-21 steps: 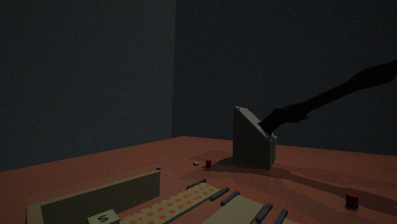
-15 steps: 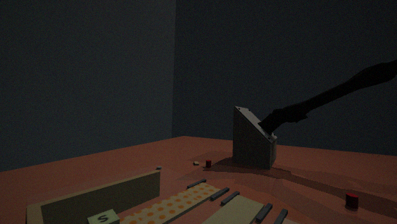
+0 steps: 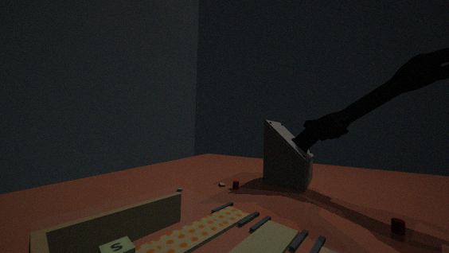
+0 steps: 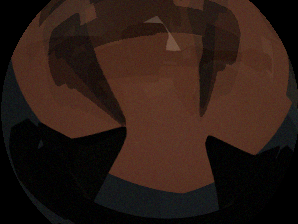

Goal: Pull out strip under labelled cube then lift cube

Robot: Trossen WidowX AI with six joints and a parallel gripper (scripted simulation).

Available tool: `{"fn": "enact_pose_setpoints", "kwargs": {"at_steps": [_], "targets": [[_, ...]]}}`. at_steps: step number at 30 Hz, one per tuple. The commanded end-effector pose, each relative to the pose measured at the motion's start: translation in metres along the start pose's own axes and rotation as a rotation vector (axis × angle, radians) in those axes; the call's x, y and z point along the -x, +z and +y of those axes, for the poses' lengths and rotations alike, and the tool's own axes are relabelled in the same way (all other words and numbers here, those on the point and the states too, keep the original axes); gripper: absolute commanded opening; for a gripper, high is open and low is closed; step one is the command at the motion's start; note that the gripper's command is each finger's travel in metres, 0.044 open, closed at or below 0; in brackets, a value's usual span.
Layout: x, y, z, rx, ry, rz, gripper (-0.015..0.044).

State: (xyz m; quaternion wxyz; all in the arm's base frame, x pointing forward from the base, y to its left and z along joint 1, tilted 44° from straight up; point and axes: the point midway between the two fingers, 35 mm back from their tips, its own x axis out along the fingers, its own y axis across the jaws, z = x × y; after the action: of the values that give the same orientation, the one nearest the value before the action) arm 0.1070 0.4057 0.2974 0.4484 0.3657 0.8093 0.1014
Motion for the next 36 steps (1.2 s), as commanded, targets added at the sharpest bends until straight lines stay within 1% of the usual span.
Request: {"fn": "enact_pose_setpoints", "kwargs": {"at_steps": [1, 5, 9, 15, 20, 24, 28, 34, 36], "targets": [[0.020, 0.059, 0.008, 0.054, 0.104, -0.054, 0.0400], [0.046, 0.131, 0.007, 0.110, 0.210, -0.142, 0.0400], [0.078, 0.198, -0.009, 0.169, 0.302, -0.249, 0.0400], [0.126, 0.281, -0.061, 0.235, 0.398, -0.436, 0.0400], [0.166, 0.331, -0.121, 0.293, 0.448, -0.616, 0.0400], [0.199, 0.361, -0.178, 0.356, 0.466, -0.791, 0.0400], [0.225, 0.377, -0.239, 0.412, 0.450, -0.975, 0.0400], [0.249, 0.375, -0.329, 0.477, 0.358, -1.256, 0.0400], [0.252, 0.371, -0.346, 0.487, 0.328, -1.315, 0.0400]]}}
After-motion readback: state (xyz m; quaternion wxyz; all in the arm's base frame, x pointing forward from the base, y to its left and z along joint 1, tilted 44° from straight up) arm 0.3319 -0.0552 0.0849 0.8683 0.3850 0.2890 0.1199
